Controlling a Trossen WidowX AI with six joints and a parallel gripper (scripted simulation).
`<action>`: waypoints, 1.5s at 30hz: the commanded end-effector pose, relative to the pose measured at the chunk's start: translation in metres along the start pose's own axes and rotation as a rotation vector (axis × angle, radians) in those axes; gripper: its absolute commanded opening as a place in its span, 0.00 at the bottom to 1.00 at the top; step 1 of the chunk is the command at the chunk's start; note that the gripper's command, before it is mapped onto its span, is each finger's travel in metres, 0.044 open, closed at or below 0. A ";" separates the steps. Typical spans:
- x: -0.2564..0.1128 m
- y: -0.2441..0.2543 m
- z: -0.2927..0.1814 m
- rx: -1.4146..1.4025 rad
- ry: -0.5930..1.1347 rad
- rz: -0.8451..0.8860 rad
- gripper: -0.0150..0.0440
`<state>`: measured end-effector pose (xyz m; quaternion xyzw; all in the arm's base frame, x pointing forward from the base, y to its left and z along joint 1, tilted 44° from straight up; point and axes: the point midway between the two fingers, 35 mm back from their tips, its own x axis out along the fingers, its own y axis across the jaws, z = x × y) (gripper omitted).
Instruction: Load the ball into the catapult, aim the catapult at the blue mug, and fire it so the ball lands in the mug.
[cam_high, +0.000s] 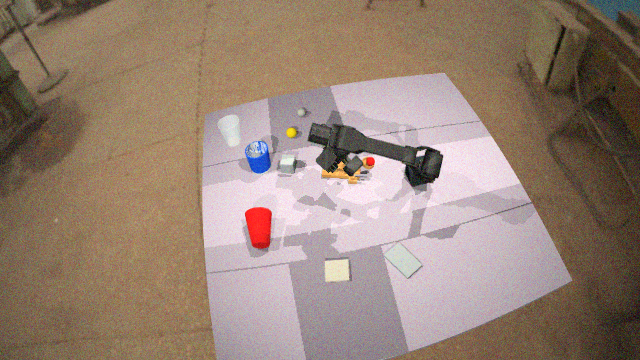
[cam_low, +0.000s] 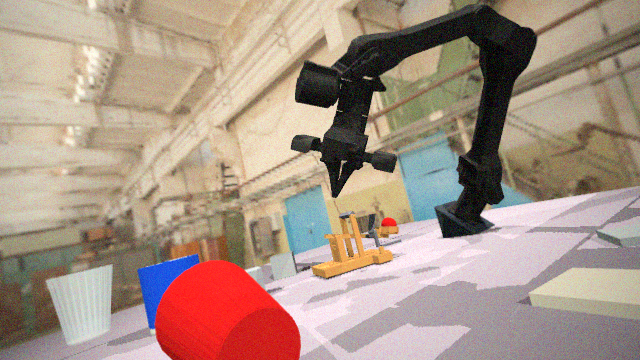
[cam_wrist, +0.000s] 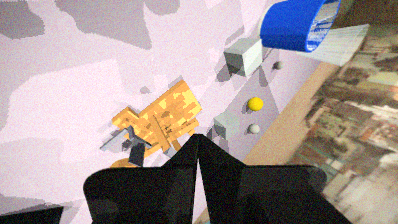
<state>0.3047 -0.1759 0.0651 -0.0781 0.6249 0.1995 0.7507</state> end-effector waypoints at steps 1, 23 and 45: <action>-0.004 0.018 -0.011 -0.134 0.073 0.006 0.25; -0.014 0.086 -0.066 -0.723 0.385 0.157 0.25; 0.006 0.095 -0.059 -0.724 0.383 0.156 0.25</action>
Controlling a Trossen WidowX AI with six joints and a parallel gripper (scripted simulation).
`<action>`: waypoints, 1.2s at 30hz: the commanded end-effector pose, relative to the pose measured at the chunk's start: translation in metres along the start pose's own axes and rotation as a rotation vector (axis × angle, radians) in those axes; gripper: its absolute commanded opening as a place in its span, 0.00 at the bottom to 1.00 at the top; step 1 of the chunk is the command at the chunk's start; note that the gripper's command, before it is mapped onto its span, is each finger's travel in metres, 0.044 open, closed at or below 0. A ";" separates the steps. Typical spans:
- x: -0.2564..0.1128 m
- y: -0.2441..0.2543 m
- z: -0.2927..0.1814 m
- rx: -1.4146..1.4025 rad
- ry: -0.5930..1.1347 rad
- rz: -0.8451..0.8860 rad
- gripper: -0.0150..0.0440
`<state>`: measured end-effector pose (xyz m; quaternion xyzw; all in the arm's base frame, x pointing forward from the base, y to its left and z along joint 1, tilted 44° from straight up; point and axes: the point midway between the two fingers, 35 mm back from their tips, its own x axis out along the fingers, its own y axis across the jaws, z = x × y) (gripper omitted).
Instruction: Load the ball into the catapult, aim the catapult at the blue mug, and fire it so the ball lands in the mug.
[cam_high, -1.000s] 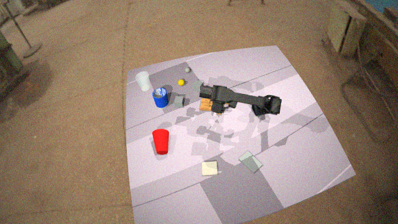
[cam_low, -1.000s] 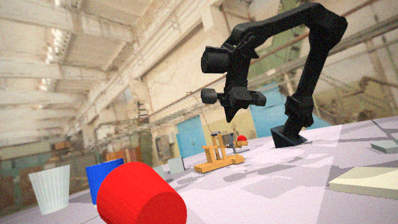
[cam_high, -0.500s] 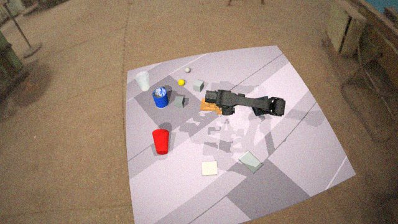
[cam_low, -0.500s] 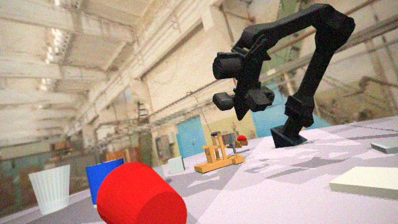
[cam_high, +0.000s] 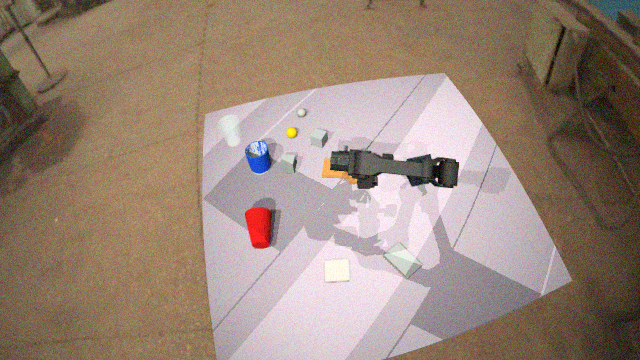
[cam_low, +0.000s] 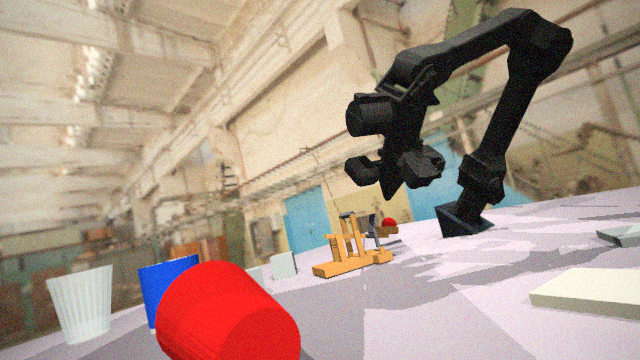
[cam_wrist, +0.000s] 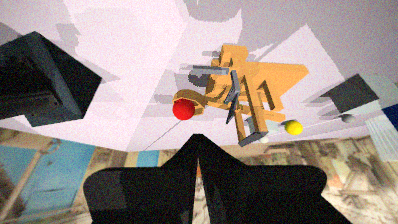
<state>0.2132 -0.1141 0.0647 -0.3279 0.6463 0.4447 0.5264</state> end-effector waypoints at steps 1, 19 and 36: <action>0.006 -0.001 0.006 0.005 -0.003 0.003 0.25; 0.027 -0.002 0.028 0.005 -0.005 0.002 0.25; 0.047 0.001 0.048 0.004 -0.006 0.003 0.25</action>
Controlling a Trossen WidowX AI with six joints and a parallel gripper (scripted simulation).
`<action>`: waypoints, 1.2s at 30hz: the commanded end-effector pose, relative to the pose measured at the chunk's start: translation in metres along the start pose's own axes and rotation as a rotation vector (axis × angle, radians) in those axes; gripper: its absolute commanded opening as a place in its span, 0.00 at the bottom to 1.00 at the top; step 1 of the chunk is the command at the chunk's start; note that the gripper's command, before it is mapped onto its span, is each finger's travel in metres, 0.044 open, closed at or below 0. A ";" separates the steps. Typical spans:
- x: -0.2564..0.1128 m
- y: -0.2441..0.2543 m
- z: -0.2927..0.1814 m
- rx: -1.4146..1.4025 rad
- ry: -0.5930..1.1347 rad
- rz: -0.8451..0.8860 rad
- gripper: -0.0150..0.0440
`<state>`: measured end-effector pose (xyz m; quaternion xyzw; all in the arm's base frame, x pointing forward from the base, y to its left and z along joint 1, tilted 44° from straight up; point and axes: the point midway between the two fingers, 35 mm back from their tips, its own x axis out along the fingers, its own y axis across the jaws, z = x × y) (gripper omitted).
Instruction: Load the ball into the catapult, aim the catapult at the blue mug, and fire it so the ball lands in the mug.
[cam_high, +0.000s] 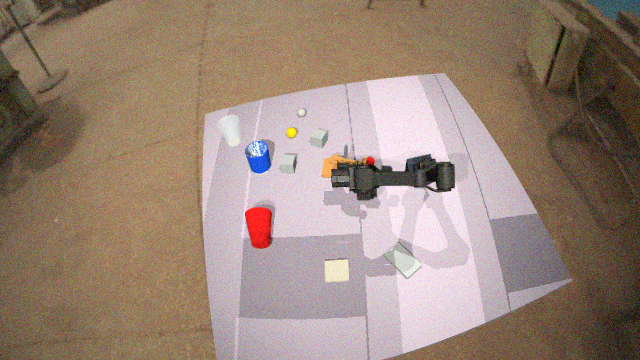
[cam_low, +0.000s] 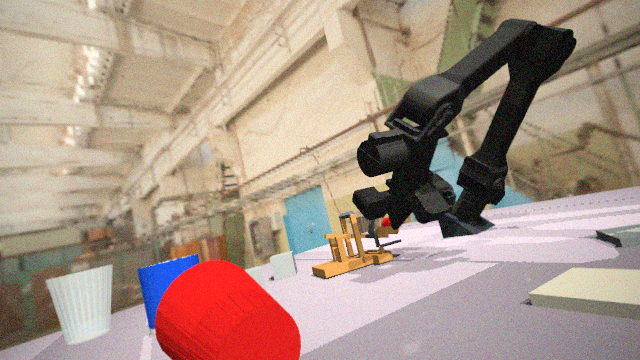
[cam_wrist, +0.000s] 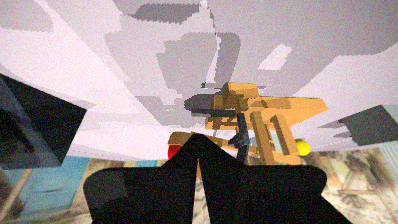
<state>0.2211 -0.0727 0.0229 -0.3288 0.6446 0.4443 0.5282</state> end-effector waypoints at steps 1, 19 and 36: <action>0.007 0.001 0.006 0.005 -0.003 0.007 0.25; 0.034 0.007 0.032 0.005 -0.003 0.009 0.25; -0.100 0.006 -0.015 -0.002 0.000 -0.005 0.25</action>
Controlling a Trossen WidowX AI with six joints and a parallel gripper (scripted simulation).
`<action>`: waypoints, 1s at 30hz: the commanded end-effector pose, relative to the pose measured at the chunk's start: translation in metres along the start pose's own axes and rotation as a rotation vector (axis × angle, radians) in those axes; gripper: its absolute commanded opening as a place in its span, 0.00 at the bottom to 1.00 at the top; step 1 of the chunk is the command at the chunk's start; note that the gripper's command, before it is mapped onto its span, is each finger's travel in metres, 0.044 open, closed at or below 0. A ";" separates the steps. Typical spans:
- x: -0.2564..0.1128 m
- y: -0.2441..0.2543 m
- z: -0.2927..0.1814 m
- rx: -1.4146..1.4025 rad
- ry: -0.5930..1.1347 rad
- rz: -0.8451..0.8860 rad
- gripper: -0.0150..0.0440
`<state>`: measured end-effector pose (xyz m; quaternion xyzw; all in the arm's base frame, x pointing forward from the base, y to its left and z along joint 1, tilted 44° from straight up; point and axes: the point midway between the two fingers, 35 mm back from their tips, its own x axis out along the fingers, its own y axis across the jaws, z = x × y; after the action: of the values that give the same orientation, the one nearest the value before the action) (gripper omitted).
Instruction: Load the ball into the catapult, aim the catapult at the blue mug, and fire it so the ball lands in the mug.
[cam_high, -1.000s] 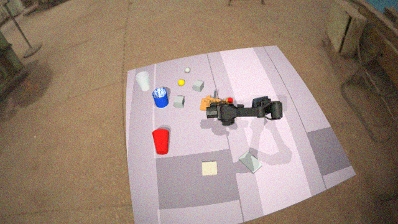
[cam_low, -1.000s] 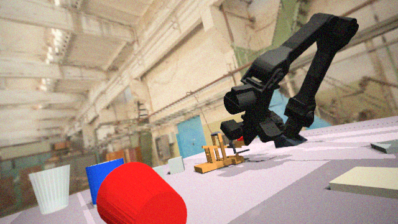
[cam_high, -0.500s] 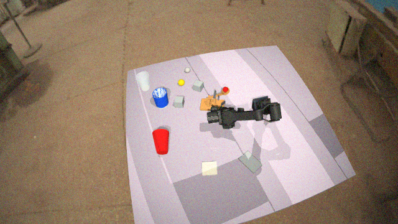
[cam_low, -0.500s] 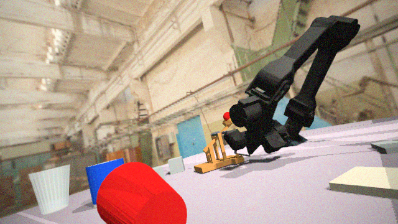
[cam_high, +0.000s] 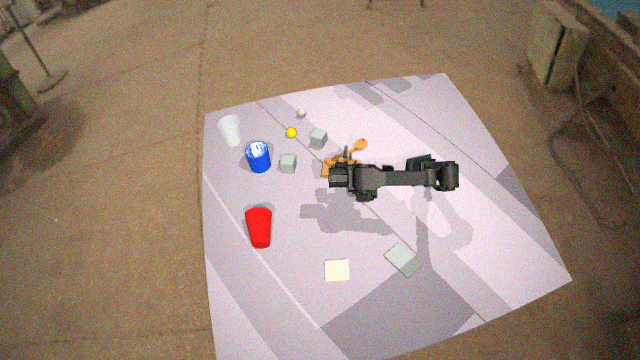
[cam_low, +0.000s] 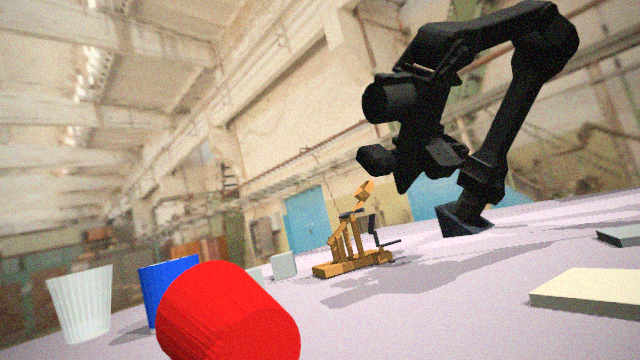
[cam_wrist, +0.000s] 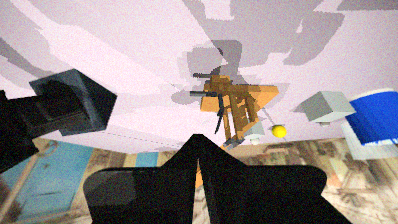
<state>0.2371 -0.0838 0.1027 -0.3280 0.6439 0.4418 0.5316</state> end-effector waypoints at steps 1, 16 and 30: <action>0.000 0.000 0.000 0.000 0.000 0.001 0.30; 0.003 -0.047 -0.014 0.233 -0.124 -0.042 0.97; 0.002 -0.112 -0.030 0.648 -0.347 -0.118 1.00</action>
<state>0.3109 -0.1422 0.0816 -0.1446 0.6390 0.2694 0.7058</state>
